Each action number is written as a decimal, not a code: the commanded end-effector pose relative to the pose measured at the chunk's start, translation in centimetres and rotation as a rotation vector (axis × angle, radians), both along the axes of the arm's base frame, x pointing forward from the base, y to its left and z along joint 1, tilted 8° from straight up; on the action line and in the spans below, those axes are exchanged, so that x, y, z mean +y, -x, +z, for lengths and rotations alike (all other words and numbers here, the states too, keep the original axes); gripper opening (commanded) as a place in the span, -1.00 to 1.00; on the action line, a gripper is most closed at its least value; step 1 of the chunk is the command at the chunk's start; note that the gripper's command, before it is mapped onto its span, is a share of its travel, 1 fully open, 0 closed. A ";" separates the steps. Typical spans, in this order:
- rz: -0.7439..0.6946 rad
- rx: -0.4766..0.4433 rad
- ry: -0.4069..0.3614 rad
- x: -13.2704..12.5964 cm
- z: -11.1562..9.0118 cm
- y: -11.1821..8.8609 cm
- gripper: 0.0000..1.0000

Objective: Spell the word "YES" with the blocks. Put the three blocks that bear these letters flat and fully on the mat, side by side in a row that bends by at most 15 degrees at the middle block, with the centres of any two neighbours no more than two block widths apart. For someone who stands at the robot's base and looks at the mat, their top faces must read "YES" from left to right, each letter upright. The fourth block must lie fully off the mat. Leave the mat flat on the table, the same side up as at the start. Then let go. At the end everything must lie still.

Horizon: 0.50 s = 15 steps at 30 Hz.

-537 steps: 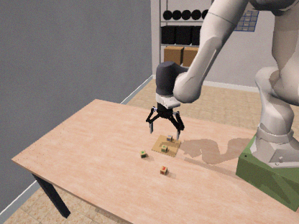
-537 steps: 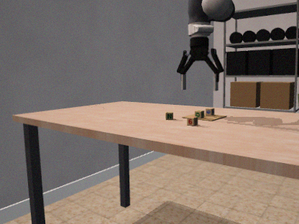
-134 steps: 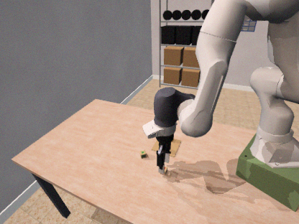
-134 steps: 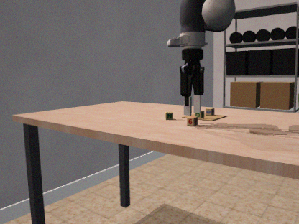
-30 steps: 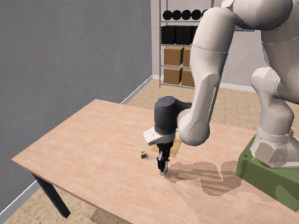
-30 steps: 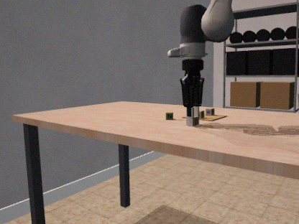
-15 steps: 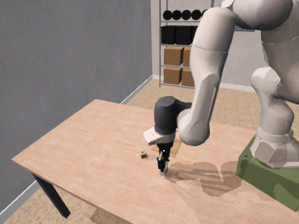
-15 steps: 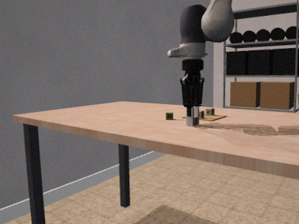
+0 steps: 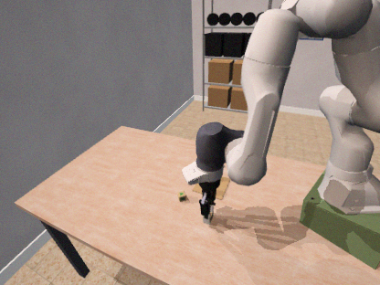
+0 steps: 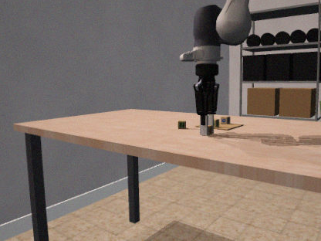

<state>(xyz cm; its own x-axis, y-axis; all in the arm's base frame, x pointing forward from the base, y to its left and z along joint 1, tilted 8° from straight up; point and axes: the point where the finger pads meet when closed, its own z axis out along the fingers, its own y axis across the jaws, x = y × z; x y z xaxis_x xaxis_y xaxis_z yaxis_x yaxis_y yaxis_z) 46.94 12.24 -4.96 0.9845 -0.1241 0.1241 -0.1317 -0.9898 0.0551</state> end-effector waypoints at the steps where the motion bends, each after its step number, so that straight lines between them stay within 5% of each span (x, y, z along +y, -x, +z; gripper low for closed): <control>1: 0.005 -0.001 0.000 0.1 0.3 0.0 -0.68; 6: 0.005 -0.001 0.000 0.2 2.0 0.2 -0.68; 15: 0.005 -0.001 0.000 0.6 8.3 0.9 -0.68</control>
